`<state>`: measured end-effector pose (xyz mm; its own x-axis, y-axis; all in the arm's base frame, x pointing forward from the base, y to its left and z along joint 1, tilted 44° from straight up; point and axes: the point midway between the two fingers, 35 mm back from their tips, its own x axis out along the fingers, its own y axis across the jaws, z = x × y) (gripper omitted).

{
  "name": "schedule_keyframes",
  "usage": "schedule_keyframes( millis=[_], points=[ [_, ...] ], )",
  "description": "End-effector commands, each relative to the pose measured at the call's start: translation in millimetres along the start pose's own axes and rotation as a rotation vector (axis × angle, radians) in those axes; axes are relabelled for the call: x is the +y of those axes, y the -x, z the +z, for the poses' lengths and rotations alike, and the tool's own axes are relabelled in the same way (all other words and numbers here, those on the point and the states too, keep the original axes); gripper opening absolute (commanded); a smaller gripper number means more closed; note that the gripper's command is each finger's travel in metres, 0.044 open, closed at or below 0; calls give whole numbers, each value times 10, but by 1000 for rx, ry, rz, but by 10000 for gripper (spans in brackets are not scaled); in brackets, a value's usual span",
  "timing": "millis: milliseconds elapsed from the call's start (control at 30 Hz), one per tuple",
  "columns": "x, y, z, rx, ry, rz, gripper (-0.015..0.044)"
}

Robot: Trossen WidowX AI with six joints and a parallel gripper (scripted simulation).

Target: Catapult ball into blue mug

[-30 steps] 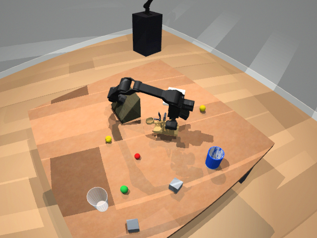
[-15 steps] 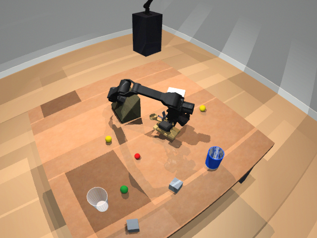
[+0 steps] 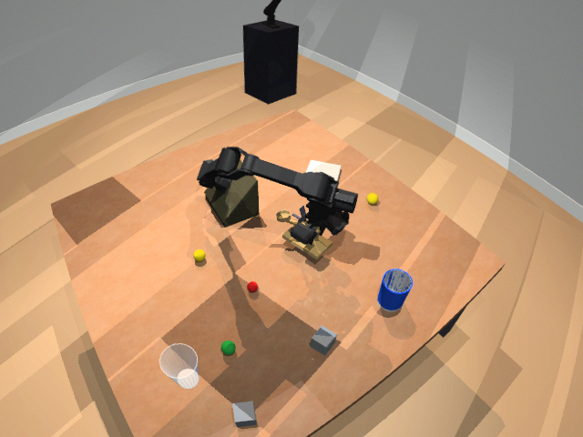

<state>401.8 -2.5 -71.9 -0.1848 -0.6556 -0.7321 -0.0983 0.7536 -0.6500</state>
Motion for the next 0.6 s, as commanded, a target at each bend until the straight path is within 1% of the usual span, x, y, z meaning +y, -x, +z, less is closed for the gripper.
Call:
schedule_keyframes(
  millis=[0, 567],
  points=[
    [-14, -45, 6, -5, 2, -4, 0],
    [-20, -325, 8, -5, 2, -5, 0]
  ],
)
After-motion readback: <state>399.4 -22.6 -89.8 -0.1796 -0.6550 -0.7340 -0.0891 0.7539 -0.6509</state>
